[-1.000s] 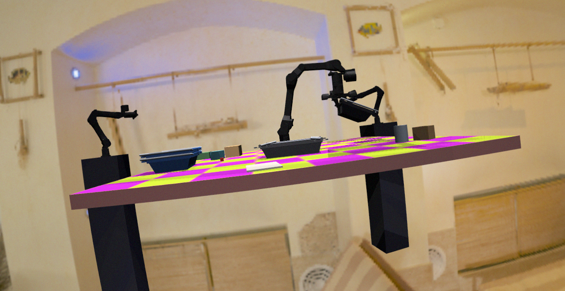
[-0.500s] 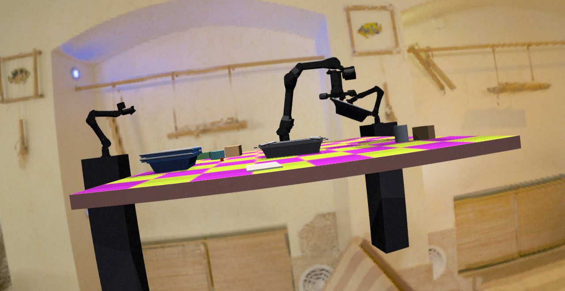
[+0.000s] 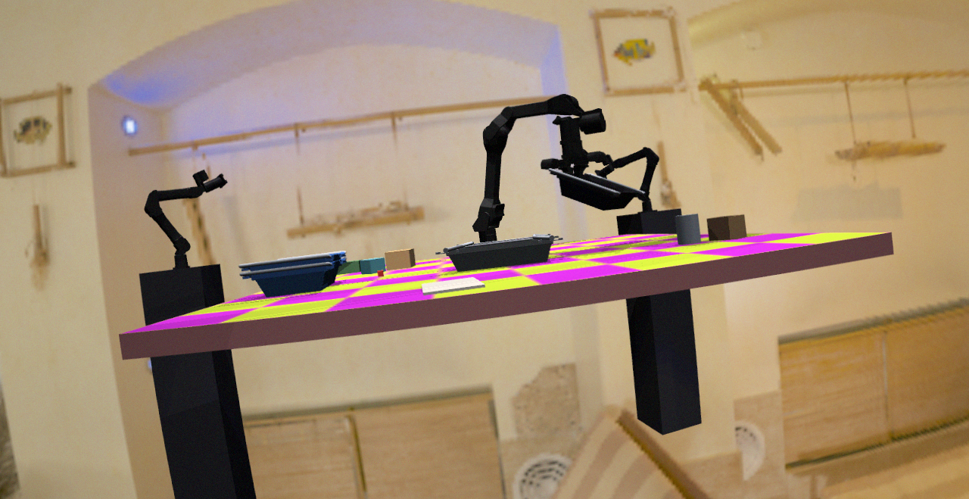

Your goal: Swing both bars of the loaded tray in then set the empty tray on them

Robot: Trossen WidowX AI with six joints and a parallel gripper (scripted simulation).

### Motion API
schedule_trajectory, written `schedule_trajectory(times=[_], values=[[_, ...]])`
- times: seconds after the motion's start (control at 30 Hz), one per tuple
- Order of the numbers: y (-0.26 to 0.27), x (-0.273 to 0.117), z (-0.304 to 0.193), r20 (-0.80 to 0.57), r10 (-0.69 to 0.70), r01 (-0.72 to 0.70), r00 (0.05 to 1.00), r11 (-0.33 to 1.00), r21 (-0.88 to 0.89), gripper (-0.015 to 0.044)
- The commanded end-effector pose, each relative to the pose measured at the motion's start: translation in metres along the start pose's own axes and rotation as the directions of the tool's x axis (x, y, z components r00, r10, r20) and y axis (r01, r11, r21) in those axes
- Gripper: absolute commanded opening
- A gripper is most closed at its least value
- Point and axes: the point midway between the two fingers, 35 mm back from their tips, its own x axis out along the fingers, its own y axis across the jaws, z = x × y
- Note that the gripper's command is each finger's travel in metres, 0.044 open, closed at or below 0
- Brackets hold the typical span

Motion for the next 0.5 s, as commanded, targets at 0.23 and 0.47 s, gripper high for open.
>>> schedule_trajectory(times=[0.23,0.47], values=[[0.006,-0.005,-0.041,0.003,-0.021,0.020,1.000,0.986,0.168,0.0000],[0.012,-0.005,-0.067,0.001,-0.021,0.020,1.000,0.963,0.269,0.0000]])
